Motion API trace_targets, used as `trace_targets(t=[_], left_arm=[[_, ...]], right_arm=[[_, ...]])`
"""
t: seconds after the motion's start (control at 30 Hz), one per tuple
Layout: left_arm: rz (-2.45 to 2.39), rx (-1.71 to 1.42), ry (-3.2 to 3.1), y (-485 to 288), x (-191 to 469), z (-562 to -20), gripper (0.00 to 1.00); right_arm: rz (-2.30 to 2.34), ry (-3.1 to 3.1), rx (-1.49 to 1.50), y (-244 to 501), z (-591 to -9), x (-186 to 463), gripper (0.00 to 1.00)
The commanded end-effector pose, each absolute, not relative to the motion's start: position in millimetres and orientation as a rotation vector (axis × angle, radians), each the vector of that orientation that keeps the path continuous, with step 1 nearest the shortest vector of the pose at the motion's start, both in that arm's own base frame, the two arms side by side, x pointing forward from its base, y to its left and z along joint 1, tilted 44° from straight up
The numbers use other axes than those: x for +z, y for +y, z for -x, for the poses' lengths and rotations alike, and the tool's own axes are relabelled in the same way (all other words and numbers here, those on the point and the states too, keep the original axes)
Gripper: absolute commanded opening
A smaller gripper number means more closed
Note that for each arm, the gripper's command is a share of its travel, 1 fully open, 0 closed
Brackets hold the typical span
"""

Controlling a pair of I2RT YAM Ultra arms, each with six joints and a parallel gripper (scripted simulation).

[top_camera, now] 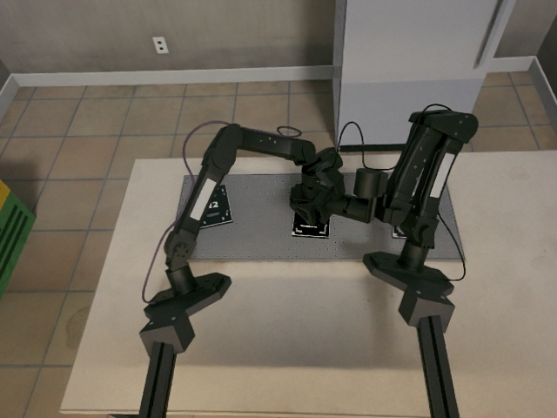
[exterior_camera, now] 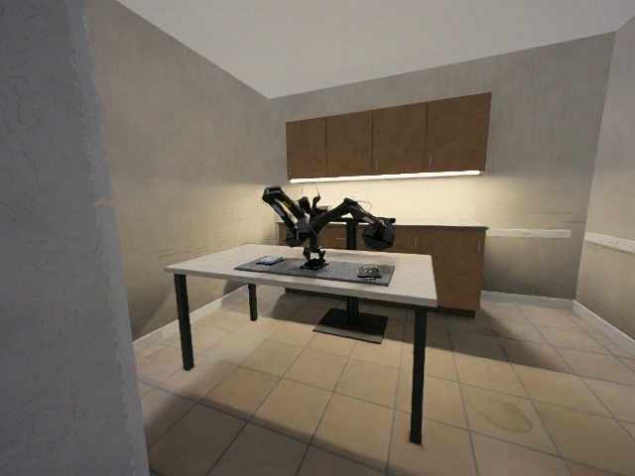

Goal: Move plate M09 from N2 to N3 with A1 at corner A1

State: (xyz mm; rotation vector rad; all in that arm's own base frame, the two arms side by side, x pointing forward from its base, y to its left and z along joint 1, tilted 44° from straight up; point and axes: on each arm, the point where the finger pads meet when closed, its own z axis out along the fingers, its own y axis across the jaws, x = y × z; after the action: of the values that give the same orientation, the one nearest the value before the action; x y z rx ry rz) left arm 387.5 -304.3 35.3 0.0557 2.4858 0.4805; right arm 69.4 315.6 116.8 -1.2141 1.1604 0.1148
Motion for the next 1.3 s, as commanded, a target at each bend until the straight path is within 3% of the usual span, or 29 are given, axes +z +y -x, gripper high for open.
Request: trace_targets(t=[0.0,1.27], left_arm=[[-0.062,0.435,2.455,-320.7,43.4,-383.5,0.80],[-0.075,0.425,2.444,-318.2,41.2,-383.2,0.80]], right_arm=[[1.237,1.149,0.109,314.7,-66.4,111.4,1.00],[1.237,1.149,0.109,314.7,-66.4,111.4,1.00]])
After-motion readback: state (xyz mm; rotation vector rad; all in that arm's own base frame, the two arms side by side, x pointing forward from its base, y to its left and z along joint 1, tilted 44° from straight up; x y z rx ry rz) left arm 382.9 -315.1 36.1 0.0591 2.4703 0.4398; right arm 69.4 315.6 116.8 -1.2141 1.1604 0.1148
